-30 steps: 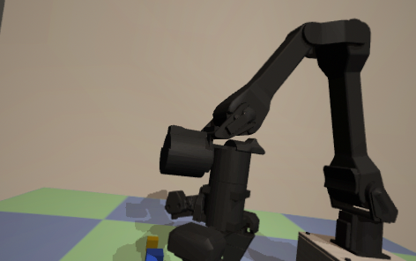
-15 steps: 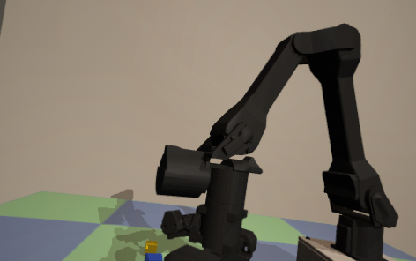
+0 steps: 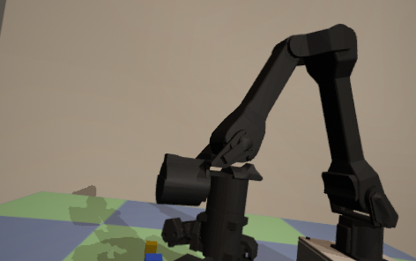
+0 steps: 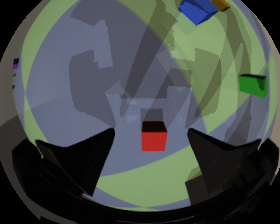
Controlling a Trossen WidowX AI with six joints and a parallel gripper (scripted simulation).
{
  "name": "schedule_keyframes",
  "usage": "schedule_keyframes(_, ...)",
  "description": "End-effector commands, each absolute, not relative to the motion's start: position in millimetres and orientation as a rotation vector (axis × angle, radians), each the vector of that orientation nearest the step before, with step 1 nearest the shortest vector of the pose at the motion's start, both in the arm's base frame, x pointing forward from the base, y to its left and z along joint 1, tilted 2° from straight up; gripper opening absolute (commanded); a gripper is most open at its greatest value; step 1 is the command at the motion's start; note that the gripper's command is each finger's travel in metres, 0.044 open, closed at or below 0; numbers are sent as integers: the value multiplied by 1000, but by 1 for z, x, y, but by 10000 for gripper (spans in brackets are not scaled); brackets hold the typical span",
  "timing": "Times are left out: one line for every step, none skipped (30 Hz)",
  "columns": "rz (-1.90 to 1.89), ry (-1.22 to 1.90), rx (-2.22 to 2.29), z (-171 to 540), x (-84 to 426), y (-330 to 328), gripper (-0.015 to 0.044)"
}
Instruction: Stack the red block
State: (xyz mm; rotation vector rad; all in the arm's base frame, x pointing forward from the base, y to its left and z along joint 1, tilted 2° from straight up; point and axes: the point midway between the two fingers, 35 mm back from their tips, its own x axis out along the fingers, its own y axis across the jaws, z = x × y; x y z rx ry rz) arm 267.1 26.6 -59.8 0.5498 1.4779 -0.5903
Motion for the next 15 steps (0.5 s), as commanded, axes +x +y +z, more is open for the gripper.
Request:
schedule_keyframes(-588, 1486, 548, -62, 265, 27, 440)
schedule_keyframes(-588, 1486, 548, -62, 265, 27, 440)
schedule_keyframes(-588, 1486, 548, -62, 265, 27, 440)
schedule_keyframes(-588, 1486, 548, -62, 265, 27, 440)
schedule_keyframes(-588, 1486, 548, -62, 265, 27, 440)
schedule_keyframes(-588, 1486, 548, -62, 265, 27, 440)
schedule_keyframes(-588, 1486, 548, -60, 265, 27, 440)
schedule_keyframes(-588, 1486, 548, -60, 265, 27, 414)
schedule_keyframes(-588, 1486, 548, -60, 265, 27, 387)
schedule_keyframes(-588, 1486, 548, -60, 265, 27, 361)
schedule_keyframes(-588, 1486, 548, -60, 265, 27, 335)
schedule_keyframes(-588, 1486, 548, -60, 265, 27, 309)
schedule_keyframes(-588, 1486, 548, -60, 265, 27, 282)
schedule_keyframes(-588, 1486, 548, -60, 265, 27, 256)
schedule_keyframes(-588, 1486, 548, -60, 265, 27, 230)
